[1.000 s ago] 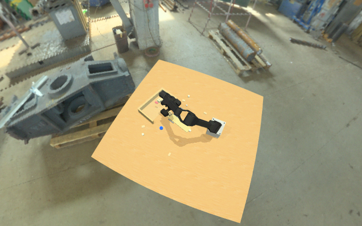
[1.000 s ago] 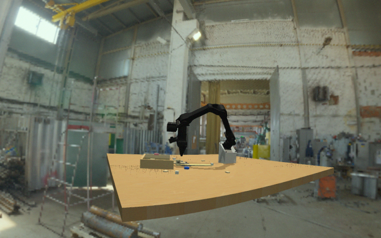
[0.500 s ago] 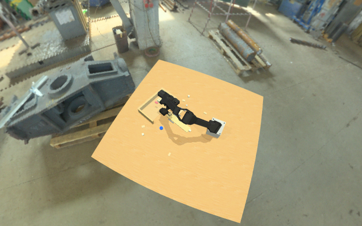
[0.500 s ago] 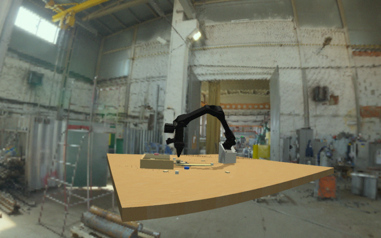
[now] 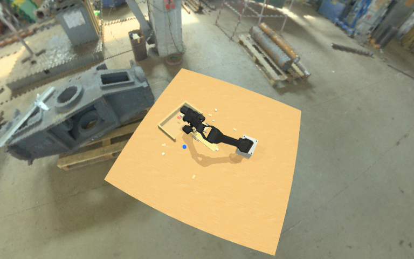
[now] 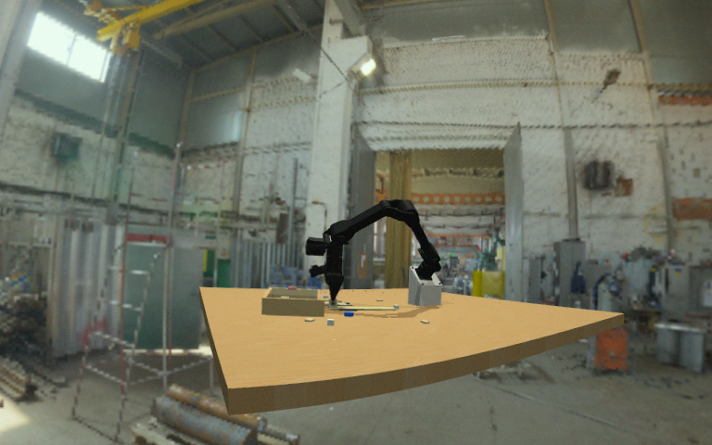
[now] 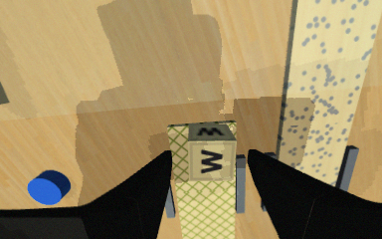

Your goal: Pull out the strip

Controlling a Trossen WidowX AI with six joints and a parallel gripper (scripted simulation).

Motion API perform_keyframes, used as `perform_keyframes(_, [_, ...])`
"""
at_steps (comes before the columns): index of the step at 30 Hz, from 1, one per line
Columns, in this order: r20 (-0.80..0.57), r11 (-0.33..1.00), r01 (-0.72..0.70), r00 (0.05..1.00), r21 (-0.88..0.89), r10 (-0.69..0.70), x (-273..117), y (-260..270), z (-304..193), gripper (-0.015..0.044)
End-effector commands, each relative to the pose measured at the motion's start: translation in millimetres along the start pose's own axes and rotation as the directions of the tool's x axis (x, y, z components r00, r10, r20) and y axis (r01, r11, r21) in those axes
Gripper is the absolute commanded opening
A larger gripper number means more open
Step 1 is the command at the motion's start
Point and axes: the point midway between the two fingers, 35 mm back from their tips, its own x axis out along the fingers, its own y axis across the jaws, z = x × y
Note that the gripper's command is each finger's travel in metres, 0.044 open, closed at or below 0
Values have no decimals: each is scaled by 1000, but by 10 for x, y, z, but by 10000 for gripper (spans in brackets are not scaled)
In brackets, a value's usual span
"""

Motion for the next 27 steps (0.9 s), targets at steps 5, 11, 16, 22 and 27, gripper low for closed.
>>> perform_keyframes(5, [-5,1000,-3,1000,8,3,154,-9,-16,250])
perform_keyframes(11, [-6,1000,-4,1000,8,4,209,-8,-20,250])
perform_keyframes(16, [-3,1000,2,1000,1,-2,182,-5,-12,145])
perform_keyframes(22, [-3,1000,2,1000,1,-2,182,-5,-12,105])
perform_keyframes(27, [-3,1000,2,1000,1,-2,161,-16,-34,0])
